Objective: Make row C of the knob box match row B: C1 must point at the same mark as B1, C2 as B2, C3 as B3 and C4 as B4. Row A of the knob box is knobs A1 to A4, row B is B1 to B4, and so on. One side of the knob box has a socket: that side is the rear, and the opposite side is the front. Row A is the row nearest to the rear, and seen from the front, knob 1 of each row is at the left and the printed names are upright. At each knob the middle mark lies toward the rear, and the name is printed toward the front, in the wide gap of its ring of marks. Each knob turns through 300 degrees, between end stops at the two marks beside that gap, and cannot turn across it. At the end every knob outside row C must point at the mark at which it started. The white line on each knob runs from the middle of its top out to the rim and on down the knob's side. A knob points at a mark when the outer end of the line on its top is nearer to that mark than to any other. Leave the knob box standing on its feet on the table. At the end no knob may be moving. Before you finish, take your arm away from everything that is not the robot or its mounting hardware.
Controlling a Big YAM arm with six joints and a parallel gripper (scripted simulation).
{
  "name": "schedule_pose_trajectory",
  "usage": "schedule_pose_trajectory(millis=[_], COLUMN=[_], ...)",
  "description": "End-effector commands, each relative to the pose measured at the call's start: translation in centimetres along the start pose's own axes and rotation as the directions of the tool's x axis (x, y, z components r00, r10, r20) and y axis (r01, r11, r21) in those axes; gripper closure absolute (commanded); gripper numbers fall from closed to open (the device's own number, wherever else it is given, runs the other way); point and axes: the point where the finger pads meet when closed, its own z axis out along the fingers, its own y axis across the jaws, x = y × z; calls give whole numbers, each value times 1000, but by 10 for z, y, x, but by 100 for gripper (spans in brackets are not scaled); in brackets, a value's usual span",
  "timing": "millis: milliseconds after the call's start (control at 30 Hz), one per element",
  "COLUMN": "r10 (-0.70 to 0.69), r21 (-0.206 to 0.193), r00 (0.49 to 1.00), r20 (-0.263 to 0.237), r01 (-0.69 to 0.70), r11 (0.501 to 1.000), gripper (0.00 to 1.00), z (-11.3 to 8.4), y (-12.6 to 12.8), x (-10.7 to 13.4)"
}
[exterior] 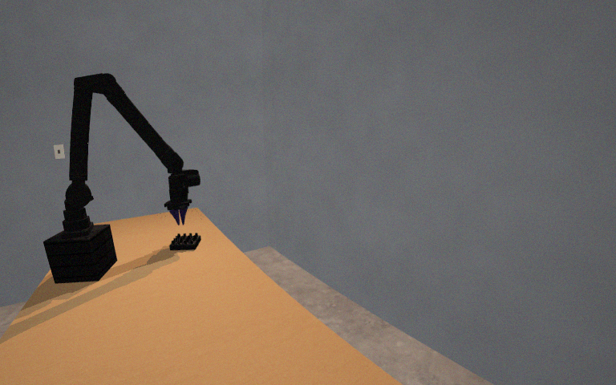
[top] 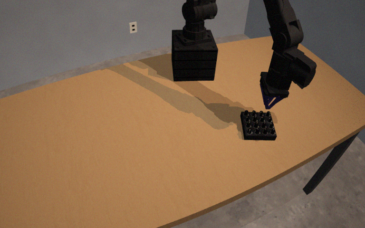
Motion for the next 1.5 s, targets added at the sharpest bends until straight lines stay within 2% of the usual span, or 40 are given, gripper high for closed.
schedule_pose_trajectory(millis=[0,567,867,900,1167,1467], r10=[-18,-17,-16,-15,-14,-12], r21=[29,4,4,24,4,13], r00=[999,1000,1000,1000,1000,1000], r20=[26,8,8,23,9,15], r01=[18,17,16,15,14,12], r11=[999,1000,1000,1000,1000,1000], gripper=[82,82,82,82,82,82], z=[-15,9,18,13,30,36], y=[-11,-1,-1,-12,-2,-7], x=[-12,-4,-3,-12,-3,-6])
